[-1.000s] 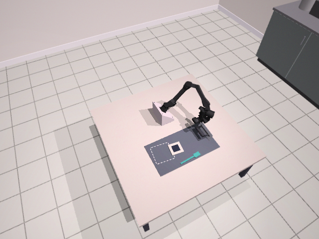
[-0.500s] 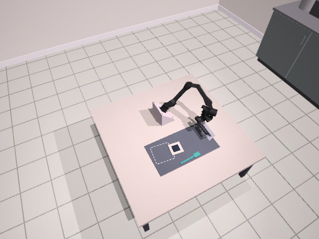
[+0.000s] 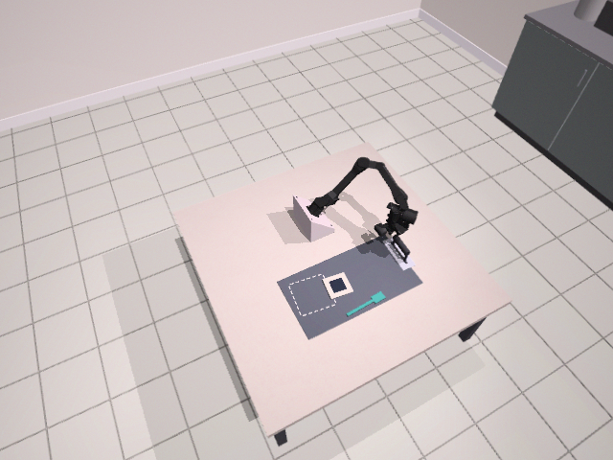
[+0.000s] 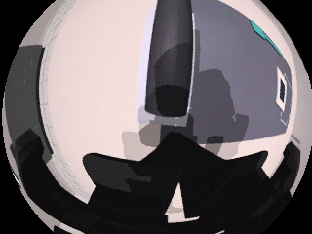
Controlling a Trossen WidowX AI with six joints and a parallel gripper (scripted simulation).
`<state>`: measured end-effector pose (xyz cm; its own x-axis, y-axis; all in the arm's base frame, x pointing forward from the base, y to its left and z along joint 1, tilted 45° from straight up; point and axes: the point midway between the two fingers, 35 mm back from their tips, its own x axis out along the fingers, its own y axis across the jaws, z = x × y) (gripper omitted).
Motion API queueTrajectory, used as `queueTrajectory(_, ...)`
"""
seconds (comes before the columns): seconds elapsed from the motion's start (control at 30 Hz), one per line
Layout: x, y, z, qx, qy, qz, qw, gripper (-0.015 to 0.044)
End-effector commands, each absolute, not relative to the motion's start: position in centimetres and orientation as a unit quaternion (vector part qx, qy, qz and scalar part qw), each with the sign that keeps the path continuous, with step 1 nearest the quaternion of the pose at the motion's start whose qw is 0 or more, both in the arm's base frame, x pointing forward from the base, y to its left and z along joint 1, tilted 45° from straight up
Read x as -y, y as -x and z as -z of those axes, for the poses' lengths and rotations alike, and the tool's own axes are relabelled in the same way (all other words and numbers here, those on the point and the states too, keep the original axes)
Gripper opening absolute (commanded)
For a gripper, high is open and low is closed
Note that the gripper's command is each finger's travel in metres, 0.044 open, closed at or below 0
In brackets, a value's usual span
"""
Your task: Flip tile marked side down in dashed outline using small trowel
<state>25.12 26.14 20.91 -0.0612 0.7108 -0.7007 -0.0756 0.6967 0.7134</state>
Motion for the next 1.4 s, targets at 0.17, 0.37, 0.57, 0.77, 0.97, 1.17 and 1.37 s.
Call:
queueTrajectory(0.17, -26.1, -25.1, -20.9, -0.661, -0.24, -0.306, 0.642, 0.0)
queueTrajectory(0.37, -24.3, -25.6, -19.6, -0.662, -0.238, -0.305, 0.642, 0.01)
queueTrajectory(0.57, -21.1, -26.0, -17.5, -0.663, -0.237, -0.303, 0.642, 0.01)
queueTrajectory(0.77, -18.8, -25.9, -16.1, -0.663, -0.239, -0.304, 0.641, 0.01)
queueTrajectory(0.97, -19.1, -26.2, -16.4, -0.661, -0.239, -0.302, 0.644, 0.01)
queueTrajectory(1.17, -19.1, -26.2, -16.5, -0.661, -0.238, -0.302, 0.645, 0.01)
queueTrajectory(1.37, -19.1, -26.2, -16.5, -0.661, -0.238, -0.302, 0.645, 0.01)
